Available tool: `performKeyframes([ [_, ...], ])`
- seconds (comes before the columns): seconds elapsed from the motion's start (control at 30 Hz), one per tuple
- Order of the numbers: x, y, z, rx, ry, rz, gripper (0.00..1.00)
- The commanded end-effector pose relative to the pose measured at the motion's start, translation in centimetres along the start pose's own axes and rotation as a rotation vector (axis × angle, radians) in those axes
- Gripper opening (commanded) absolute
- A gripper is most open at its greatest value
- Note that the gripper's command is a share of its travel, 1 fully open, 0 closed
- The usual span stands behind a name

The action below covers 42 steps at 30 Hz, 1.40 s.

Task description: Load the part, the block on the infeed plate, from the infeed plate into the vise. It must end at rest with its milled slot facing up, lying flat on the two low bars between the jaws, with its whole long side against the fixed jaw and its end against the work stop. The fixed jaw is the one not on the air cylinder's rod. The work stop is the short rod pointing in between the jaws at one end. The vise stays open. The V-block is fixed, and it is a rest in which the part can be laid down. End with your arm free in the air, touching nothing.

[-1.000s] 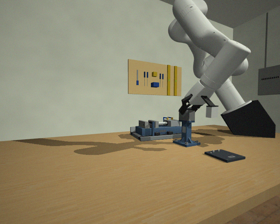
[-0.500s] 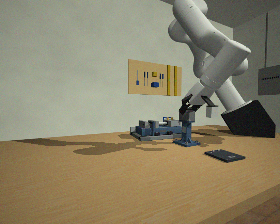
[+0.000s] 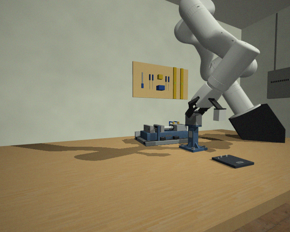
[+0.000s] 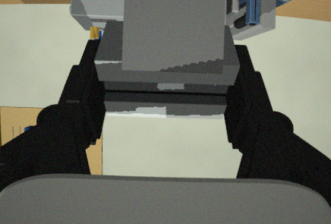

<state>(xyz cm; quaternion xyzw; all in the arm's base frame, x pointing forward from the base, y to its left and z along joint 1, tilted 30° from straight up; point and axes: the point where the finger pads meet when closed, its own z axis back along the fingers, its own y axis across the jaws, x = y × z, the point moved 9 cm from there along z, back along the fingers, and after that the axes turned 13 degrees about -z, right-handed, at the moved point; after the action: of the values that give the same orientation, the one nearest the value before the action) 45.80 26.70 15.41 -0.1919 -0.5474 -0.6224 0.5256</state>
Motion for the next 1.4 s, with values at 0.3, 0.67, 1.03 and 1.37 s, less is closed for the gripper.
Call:
performKeyframes([
  [0.3, 0.4, 0.1, 0.5, 0.001, 0.001, -0.001, 0.00],
  [0.67, 0.8, 0.2, 0.9, 0.001, 0.001, -0.001, 0.00],
  [1.03, 1.3, 0.3, 1.3, 0.001, 0.001, -0.001, 0.00],
  [1.37, 1.5, 0.4, 1.6, 0.001, 0.001, -0.001, 0.00],
])
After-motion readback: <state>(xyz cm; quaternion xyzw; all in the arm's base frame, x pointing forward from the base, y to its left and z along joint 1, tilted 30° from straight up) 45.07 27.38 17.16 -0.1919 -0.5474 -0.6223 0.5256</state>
